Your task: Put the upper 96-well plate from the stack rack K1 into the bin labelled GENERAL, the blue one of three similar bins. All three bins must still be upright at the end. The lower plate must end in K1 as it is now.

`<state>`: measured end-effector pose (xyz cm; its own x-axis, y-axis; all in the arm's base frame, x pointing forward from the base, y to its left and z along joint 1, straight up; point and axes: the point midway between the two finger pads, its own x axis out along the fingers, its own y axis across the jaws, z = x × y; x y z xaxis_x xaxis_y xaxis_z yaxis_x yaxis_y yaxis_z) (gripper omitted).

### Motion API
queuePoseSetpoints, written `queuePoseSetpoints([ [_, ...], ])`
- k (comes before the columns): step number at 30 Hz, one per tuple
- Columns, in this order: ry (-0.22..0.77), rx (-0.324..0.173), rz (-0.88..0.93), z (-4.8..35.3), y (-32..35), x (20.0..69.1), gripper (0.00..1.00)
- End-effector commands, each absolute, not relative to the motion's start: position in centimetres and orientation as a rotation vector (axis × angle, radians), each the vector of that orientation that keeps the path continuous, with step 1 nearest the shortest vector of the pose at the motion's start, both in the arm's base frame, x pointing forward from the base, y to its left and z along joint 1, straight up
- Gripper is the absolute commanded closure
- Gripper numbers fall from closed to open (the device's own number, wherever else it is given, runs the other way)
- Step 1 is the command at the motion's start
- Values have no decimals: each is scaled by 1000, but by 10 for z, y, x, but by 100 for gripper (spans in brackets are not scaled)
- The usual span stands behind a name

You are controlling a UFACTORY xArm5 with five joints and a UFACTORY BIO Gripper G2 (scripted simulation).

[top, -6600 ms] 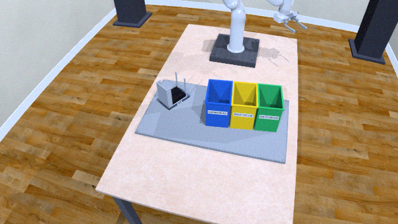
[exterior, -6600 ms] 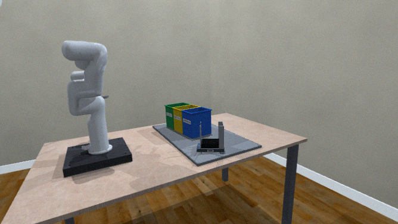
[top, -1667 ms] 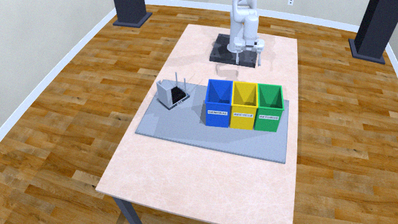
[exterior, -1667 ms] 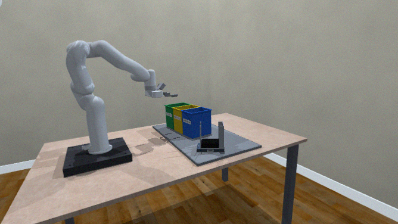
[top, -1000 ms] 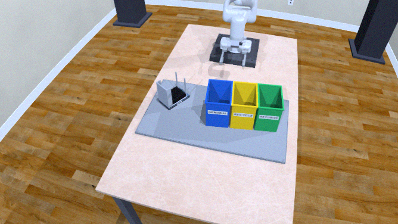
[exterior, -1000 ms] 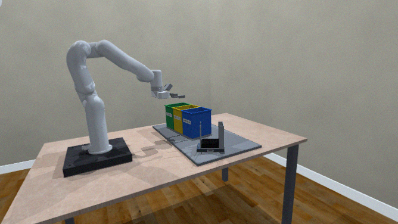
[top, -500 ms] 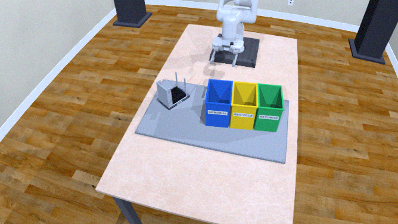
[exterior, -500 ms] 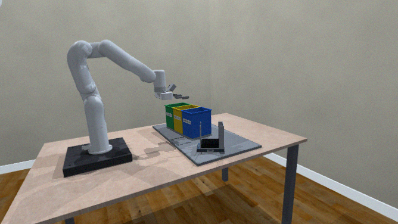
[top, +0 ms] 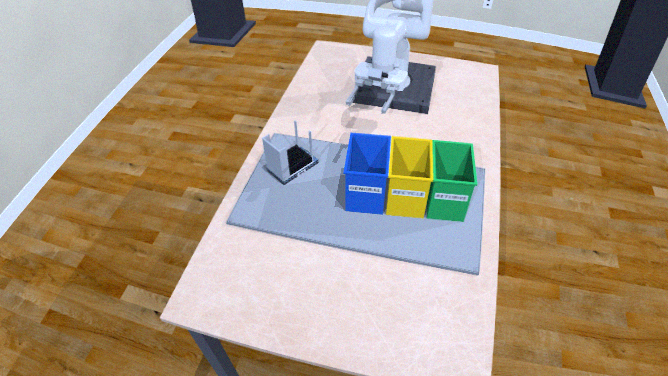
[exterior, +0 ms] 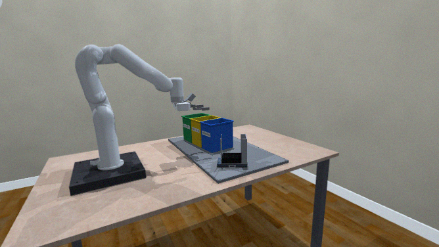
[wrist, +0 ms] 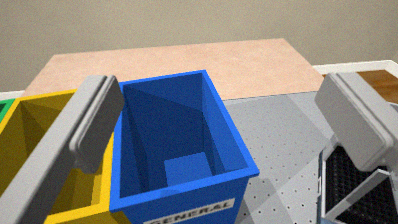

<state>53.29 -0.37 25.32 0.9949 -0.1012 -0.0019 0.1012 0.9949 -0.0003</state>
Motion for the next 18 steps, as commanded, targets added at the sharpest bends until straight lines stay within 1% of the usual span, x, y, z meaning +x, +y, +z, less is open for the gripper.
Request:
queuePoseSetpoints([
  [1,0,3,-268,249,-27,539,63],
  [2,0,3,-302,248,-32,540,63],
  [4,0,3,-302,248,-32,540,63],
  [11,0,3,-533,241,-66,546,63],
  [18,0,3,-533,234,-99,553,63],
])
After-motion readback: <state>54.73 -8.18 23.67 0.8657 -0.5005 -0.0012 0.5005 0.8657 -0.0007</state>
